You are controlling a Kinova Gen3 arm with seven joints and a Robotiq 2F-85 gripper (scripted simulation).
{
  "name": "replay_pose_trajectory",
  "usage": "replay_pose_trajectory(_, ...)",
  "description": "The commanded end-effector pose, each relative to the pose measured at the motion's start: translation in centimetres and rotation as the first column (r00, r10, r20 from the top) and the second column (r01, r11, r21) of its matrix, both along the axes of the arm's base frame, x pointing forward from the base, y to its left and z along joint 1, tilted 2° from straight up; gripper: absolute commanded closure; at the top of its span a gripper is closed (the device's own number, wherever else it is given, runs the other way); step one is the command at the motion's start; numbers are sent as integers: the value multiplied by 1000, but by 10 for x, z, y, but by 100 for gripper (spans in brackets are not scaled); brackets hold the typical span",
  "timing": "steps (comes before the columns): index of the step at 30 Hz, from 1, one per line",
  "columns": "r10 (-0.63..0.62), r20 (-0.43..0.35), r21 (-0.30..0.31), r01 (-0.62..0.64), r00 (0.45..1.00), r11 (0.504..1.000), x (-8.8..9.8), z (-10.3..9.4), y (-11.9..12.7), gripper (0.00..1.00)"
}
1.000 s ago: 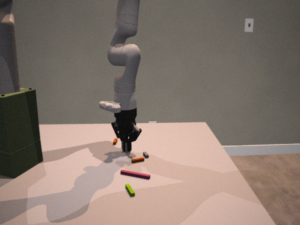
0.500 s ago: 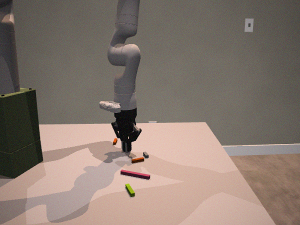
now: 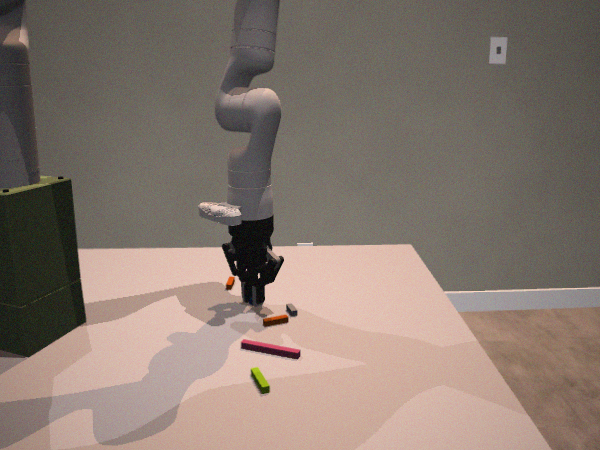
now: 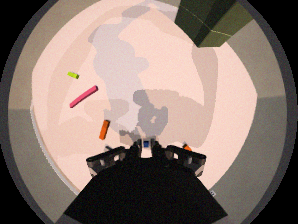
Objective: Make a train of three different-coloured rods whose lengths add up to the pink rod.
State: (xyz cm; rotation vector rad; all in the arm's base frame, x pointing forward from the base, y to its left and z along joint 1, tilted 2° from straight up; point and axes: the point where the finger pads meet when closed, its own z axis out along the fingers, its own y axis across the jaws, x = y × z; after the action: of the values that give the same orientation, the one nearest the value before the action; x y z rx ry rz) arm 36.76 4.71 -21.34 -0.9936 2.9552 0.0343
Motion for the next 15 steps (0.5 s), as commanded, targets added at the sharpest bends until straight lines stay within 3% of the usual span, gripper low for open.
replay_pose_trajectory(1,0,1,0,0,1000,1000,1,1,0,80)
replay_pose_trajectory(3,0,1,0,0,1000,1000,1,1,0,76)
replay_pose_trajectory(15,0,1,0,0,1000,1000,1,2,0,76)
